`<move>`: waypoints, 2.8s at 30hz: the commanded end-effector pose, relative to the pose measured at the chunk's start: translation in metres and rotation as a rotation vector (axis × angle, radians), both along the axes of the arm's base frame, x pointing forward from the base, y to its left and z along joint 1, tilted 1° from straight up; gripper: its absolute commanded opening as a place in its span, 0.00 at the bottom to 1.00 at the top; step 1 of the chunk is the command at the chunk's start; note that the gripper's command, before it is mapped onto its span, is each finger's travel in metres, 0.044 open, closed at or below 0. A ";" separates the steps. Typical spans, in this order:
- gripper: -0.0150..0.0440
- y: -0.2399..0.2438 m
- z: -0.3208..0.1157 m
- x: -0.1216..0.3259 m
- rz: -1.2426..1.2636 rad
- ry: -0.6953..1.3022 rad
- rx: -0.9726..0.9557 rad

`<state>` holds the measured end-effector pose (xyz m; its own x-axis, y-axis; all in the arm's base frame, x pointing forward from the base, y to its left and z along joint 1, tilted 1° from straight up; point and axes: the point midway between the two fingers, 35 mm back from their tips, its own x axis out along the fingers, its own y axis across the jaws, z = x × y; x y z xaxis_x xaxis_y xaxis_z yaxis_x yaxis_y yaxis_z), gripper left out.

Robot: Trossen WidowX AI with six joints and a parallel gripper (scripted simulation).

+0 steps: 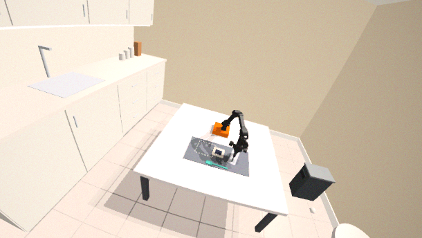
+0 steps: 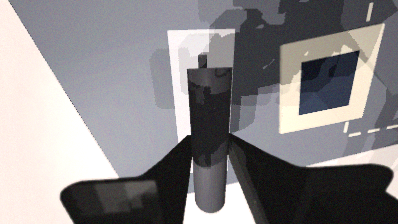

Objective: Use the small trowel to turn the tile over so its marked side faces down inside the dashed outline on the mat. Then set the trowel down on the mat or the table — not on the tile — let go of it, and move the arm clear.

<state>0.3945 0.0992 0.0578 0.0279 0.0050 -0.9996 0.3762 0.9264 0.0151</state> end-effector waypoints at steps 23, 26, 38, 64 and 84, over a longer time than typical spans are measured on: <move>0.47 0.000 -0.001 0.000 -0.497 0.004 0.013; 0.47 0.000 -0.001 0.000 -0.587 0.005 0.016; 0.47 0.000 -0.002 0.000 -0.947 0.007 0.025; 0.71 0.000 -0.002 0.000 -1.202 0.008 0.032; 0.71 -0.001 0.044 -0.005 -1.224 0.008 0.033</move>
